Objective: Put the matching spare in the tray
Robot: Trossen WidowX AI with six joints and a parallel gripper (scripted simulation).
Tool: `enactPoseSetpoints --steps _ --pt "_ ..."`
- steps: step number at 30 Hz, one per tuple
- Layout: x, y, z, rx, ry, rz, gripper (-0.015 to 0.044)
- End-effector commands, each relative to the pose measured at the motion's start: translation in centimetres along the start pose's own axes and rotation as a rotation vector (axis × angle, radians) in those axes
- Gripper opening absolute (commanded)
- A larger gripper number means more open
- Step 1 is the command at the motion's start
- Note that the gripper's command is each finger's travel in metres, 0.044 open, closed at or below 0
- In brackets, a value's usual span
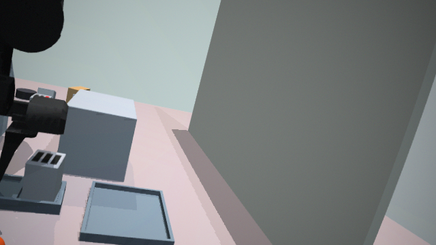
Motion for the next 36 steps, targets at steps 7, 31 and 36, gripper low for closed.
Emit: enactPoseSetpoints --steps 7,31,36 --pt "0.0 0.0 0.0 0.0 0.0 0.0 0.0136" --pt "3.5 0.2 -0.3 -0.003 -0.002 0.001 0.0" --pt "6.9 0.0 -0.2 -0.005 -0.001 0.0 0.0"
Point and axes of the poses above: the point midway between the two fingers, 35 mm back from their tips, its own x axis back along the fingers, its own y axis across the jaws, z = x × y, the point moved 1 cm from there along x, back along the fingers, and after that the axes turned 14 degrees about x, right-handed, at the moved point
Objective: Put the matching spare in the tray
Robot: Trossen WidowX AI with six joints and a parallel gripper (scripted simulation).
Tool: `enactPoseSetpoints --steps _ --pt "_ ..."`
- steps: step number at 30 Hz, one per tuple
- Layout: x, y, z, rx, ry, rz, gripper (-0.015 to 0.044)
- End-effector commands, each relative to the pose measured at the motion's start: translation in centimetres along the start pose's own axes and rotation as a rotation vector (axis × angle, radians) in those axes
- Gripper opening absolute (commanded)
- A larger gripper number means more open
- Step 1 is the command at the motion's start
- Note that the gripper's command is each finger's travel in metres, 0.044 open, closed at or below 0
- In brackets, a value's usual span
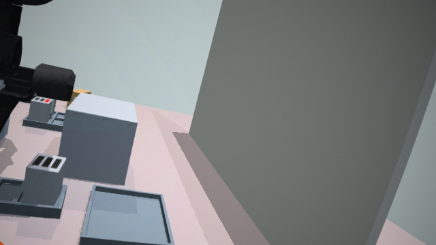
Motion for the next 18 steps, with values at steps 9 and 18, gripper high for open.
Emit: enactPoseSetpoints --steps 9,18 --pt "3.7 -0.1 0.0 0.005 -0.013 -0.004 0.0" --pt "6.7 0.4 0.2 0.002 -0.01 -0.003 0.0"
Point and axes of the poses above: the point midway between the two fingers, 35 mm back from their tips, its own x axis back along the fingers, its own y axis across the jaws, z = x × y, the point moved 1 cm from there along x, back along the fingers, and after that the axes turned 14 degrees about x, right-handed, at the moved point
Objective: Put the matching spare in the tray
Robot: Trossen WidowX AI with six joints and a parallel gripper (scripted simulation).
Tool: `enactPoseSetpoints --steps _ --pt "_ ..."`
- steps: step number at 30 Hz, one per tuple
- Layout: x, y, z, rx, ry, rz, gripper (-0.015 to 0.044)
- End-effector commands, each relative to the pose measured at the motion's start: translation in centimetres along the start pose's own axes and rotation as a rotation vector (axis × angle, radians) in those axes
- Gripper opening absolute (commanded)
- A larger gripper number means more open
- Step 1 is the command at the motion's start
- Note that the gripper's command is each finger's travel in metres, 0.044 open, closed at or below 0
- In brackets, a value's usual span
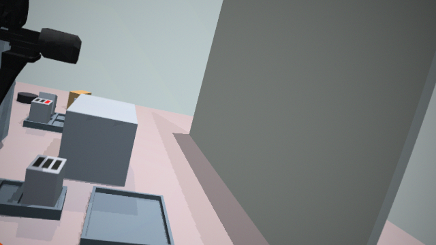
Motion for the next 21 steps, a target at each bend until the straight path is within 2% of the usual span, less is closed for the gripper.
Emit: enactPoseSetpoints --steps 1,6,12,21 --pt "3.2 0.5 -0.2 0.01 -0.026 -0.005 0.0" --pt "6.6 0.7 0.5 0.011 -0.029 -0.004 0.0" --pt "6.8 0.9 0.4 0.011 -0.03 -0.004 0.0" --pt "7.5 4.0 -2.0 0.011 -0.038 -0.003 0.0"
Point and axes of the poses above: the point midway between the two fingers, 35 mm back from their tips, its own x axis back along the fingers, its own y axis across the jaws, z = x × y, the point moved 1 cm from there along x, back along the fingers, and after that the axes turned 14 degrees about x, right-handed, at the moved point
